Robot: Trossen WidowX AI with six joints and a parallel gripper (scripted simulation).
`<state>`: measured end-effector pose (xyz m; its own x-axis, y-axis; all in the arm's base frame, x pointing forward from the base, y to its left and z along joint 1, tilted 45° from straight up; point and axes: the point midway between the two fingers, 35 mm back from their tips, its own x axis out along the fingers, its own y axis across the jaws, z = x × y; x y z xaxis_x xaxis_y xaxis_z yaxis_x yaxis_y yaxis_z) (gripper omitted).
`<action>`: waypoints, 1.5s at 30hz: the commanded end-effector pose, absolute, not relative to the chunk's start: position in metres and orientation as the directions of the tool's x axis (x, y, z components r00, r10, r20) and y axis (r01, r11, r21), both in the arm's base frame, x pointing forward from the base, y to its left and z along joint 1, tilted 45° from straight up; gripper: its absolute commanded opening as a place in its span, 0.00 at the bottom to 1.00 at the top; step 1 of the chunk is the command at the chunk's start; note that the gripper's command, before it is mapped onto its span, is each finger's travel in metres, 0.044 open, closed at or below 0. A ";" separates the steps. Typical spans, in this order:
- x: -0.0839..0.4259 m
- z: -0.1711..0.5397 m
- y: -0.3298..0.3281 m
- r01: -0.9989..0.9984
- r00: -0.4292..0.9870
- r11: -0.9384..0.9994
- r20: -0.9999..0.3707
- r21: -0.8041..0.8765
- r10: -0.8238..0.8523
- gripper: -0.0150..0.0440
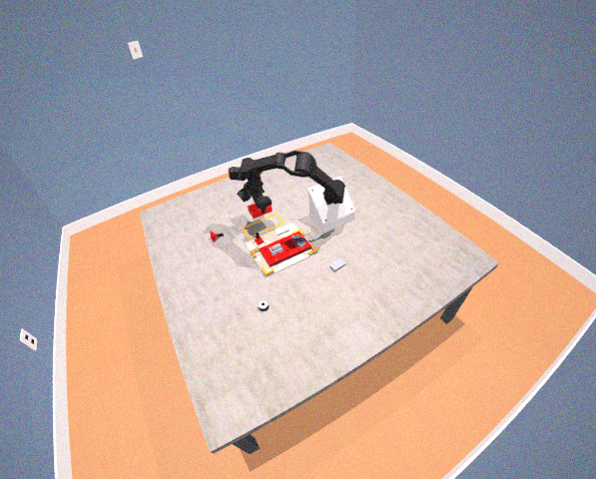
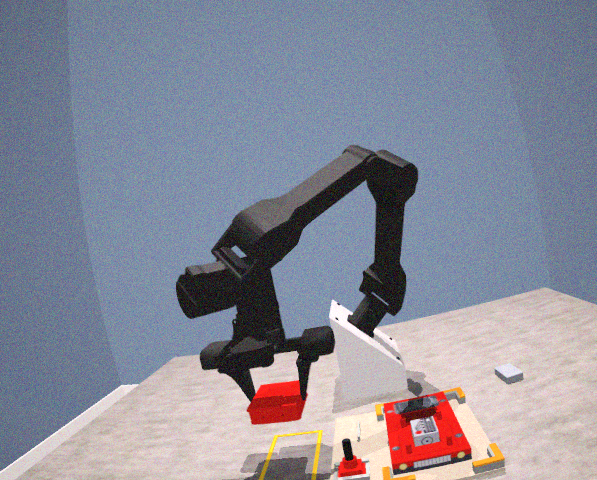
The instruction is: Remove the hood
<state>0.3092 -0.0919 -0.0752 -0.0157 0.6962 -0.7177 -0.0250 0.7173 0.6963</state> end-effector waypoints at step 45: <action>0.310 -0.110 -0.064 -0.029 -0.013 0.721 -0.722 0.692 0.692 0.25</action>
<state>0.3106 -0.0672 -0.1073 -0.0160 0.6883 -0.7253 -0.0336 0.7246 0.6883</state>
